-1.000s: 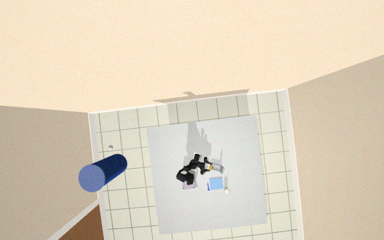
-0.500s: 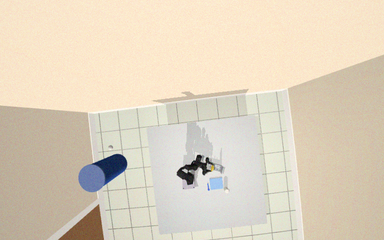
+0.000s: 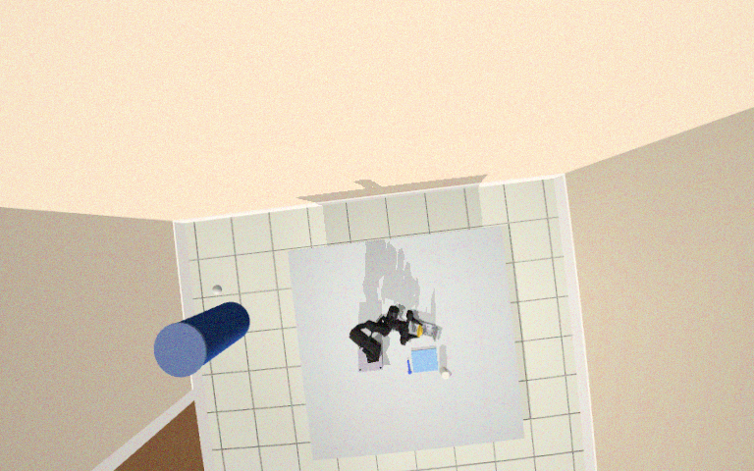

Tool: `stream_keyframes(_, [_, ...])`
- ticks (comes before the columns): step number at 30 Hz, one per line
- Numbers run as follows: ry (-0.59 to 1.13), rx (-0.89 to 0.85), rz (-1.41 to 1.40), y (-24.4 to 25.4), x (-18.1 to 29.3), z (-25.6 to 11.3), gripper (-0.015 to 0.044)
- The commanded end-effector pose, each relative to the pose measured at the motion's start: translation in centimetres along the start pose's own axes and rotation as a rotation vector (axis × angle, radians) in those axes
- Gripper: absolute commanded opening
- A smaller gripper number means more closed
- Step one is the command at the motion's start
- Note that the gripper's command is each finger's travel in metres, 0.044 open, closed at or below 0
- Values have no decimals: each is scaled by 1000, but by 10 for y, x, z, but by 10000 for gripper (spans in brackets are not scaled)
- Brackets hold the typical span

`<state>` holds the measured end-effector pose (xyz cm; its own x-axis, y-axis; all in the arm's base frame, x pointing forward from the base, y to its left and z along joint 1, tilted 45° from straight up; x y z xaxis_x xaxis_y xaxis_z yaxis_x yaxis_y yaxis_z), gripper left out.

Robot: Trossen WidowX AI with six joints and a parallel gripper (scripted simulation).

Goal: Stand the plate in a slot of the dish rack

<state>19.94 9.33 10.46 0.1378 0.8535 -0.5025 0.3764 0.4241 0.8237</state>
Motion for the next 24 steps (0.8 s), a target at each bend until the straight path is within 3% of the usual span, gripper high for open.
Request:
stream_keyframes(1, [-3, 2, -2, -1, -1, 5, 0])
stream_keyframes(22, [9, 5, -11, -7, 15, 5, 0])
stream_keyframes(24, [10, 3, -8, -7, 16, 5, 52])
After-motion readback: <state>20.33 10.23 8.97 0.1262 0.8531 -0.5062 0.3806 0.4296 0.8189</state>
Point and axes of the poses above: the point midway between the two fingers, 35 mm back from their tips, its own z axis out along the fingers, its own y axis across the jaws, x = y × z, the point moved 7 cm from there along -z, back along the fingers, and after that the axes turned 14 degrees about z, right-handed, at the moved point
